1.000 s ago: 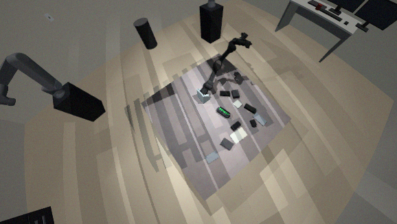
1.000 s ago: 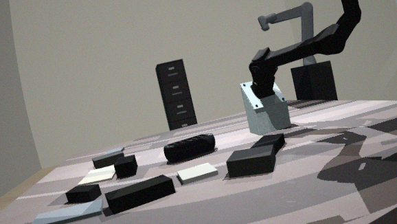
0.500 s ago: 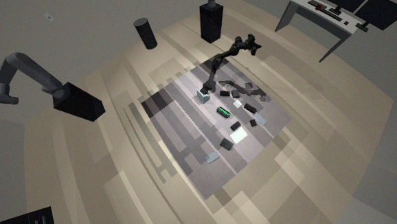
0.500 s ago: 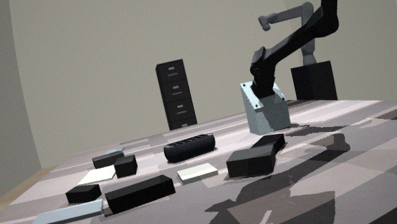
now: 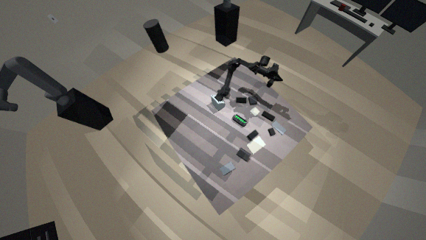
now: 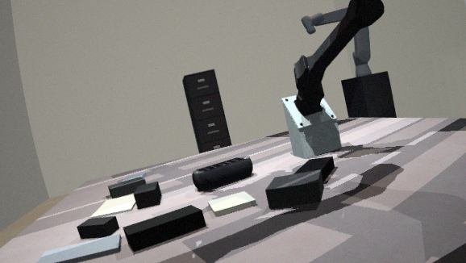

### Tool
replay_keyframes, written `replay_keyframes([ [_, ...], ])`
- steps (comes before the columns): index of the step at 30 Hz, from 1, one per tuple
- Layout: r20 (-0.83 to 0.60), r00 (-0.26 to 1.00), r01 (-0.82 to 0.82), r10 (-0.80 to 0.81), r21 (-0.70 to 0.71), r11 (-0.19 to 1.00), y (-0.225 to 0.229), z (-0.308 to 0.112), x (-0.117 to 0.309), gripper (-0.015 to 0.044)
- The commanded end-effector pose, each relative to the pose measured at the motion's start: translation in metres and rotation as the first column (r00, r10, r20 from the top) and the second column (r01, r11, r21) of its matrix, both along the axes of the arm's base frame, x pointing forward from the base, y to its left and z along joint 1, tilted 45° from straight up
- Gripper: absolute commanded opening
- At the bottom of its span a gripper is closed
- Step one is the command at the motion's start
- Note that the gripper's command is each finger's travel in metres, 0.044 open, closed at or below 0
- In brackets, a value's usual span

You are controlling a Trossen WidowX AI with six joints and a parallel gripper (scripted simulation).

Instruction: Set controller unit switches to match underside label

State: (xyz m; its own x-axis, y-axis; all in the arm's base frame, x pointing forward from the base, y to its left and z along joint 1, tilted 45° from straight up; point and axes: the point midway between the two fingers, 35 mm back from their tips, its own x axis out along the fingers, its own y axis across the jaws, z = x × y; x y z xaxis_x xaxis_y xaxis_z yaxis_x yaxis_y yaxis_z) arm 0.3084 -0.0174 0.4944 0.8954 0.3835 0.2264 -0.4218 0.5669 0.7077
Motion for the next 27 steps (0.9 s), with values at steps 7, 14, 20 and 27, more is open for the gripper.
replay_keyframes([
  [7,-0.282,0.959,-0.053,0.03,-0.075,0.996,0.021,-0.113,0.043,0.0],
  [14,-0.541,0.839,-0.184,0.05,-0.196,0.963,0.049,-0.232,0.051,0.0],
  [20,-0.734,0.676,-0.385,0.068,-0.273,0.882,0.077,-0.329,0.023,0.0],
  [27,-0.901,0.428,-0.671,0.07,-0.265,0.693,0.101,-0.423,-0.045,0.0],
])
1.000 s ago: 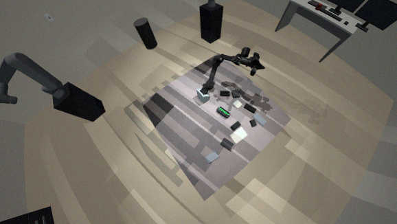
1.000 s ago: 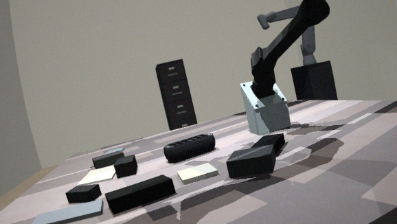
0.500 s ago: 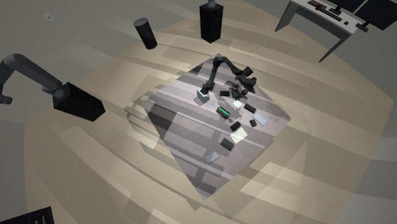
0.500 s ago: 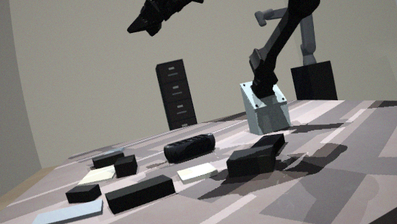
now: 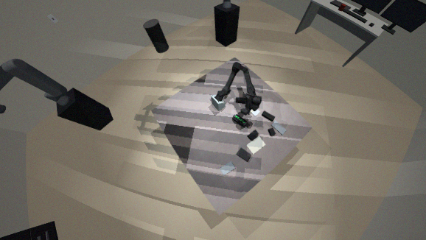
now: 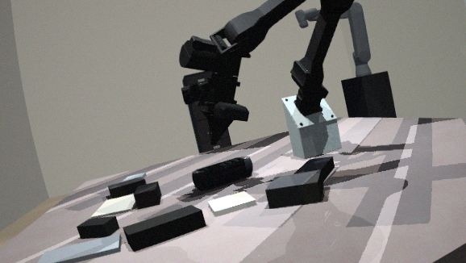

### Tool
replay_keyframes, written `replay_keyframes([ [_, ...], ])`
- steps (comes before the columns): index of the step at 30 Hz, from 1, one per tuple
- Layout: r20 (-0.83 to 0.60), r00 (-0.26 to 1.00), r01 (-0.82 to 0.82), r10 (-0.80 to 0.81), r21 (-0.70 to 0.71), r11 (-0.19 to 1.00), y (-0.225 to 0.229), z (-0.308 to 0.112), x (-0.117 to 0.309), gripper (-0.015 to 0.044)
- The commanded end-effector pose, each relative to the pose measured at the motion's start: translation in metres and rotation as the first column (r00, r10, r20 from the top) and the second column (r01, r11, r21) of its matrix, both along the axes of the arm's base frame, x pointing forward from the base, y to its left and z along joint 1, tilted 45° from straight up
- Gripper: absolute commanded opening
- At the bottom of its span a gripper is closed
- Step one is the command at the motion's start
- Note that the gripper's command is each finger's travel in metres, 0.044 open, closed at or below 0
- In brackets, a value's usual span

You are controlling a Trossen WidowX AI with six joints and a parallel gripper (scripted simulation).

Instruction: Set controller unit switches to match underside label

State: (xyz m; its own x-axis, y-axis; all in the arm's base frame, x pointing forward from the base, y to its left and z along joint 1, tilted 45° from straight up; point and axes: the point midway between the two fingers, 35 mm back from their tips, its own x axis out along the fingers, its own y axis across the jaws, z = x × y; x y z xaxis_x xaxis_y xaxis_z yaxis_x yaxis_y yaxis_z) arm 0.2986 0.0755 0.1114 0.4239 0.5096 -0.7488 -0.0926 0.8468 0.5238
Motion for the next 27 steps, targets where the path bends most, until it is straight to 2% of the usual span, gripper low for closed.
replay_keyframes([
  [1,-0.173,0.973,-0.17,0.154,-0.083,0.982,0.01,-0.051,-0.048,0.0],
  [4,-0.234,0.949,-0.239,0.21,-0.101,0.966,0.012,-0.065,-0.066,0.0],
  [27,-0.24,0.948,-0.237,0.208,-0.098,0.967,0.028,-0.082,-0.064,0.0],
])
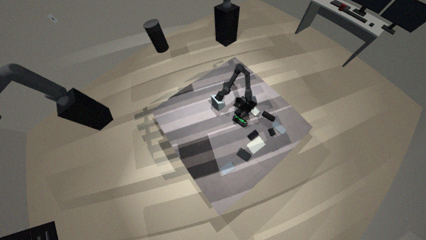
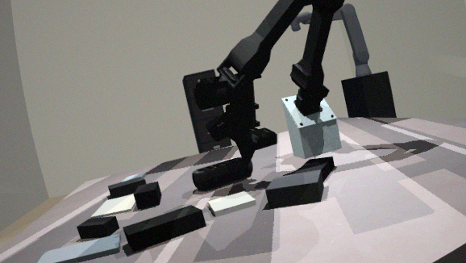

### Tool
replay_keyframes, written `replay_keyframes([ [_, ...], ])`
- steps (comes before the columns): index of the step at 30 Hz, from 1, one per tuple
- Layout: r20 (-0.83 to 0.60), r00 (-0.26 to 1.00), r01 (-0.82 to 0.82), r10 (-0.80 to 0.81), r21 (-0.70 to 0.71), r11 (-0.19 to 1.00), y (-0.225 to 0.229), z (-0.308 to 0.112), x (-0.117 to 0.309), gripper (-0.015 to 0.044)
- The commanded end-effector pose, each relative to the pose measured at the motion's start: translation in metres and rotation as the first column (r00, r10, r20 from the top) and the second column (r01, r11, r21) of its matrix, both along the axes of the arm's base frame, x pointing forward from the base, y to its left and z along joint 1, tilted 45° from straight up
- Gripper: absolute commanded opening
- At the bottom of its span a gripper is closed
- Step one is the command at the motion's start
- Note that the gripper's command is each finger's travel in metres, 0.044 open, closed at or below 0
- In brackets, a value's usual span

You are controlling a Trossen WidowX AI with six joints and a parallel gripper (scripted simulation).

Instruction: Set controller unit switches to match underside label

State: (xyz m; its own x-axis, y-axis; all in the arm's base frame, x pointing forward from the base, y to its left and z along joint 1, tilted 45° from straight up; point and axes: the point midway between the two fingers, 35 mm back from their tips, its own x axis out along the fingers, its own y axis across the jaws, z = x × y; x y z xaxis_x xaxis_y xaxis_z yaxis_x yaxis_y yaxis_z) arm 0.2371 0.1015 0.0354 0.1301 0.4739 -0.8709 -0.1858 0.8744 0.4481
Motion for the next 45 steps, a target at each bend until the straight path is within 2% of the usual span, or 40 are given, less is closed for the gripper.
replay_keyframes([
  [1,-0.011,1.0,0.004,-0.004,-0.005,1.0,0.004,-0.008,-0.002,0.0],
  [19,-0.018,1.0,0.007,-0.007,-0.001,1.0,0.024,-0.028,-0.002,0.0],
  [45,-0.018,1.0,0.007,-0.007,-0.002,1.0,0.018,-0.034,-0.001,0.0],
])
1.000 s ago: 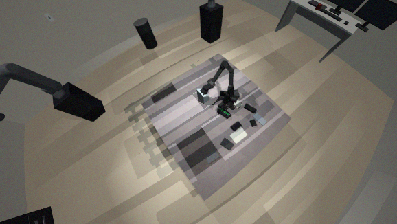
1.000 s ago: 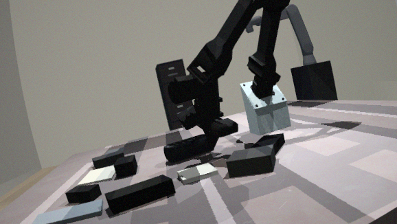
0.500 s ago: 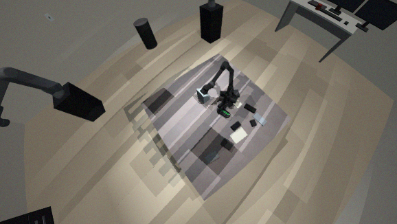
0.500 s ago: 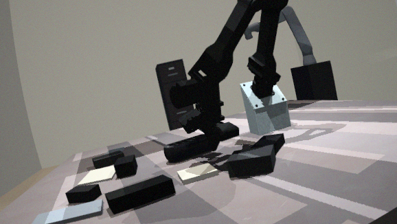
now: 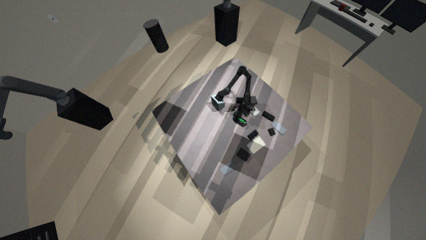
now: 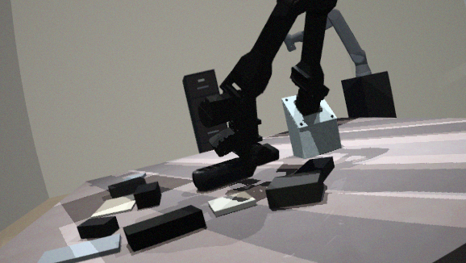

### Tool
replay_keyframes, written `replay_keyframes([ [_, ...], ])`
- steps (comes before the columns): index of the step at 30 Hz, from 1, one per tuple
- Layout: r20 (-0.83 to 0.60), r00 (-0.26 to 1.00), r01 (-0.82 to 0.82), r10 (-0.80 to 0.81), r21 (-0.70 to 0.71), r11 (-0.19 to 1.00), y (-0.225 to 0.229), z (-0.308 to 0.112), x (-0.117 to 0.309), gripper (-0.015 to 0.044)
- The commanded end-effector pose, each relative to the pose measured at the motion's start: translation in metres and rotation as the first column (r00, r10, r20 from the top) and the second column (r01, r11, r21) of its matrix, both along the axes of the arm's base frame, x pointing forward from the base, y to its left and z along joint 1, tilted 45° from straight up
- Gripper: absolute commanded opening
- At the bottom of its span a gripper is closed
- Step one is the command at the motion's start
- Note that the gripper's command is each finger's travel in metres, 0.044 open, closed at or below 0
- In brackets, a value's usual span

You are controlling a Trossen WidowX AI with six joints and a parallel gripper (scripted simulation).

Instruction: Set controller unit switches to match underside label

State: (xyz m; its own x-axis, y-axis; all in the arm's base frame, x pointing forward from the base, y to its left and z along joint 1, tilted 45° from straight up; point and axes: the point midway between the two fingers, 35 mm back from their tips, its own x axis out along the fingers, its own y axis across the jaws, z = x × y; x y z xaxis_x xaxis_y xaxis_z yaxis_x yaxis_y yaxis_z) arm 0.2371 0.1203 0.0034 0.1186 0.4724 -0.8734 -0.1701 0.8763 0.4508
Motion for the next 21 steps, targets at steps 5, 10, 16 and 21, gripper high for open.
replay_keyframes([
  [5,0.0,1.0,-0.002,0.002,-0.001,1.0,-0.0027,-0.0032,-0.0002,0.0],
  [10,0.0,1.0,-0.002,0.002,-0.001,1.0,-0.0039,-0.0044,0.0001,0.0],
  [16,0.0,1.0,-0.002,0.002,-0.001,1.0,-0.0073,-0.0077,0.0016,0.0],
  [21,0.0,1.0,-0.002,0.002,-0.002,1.0,-0.0113,-0.0114,0.0037,0.0],
])
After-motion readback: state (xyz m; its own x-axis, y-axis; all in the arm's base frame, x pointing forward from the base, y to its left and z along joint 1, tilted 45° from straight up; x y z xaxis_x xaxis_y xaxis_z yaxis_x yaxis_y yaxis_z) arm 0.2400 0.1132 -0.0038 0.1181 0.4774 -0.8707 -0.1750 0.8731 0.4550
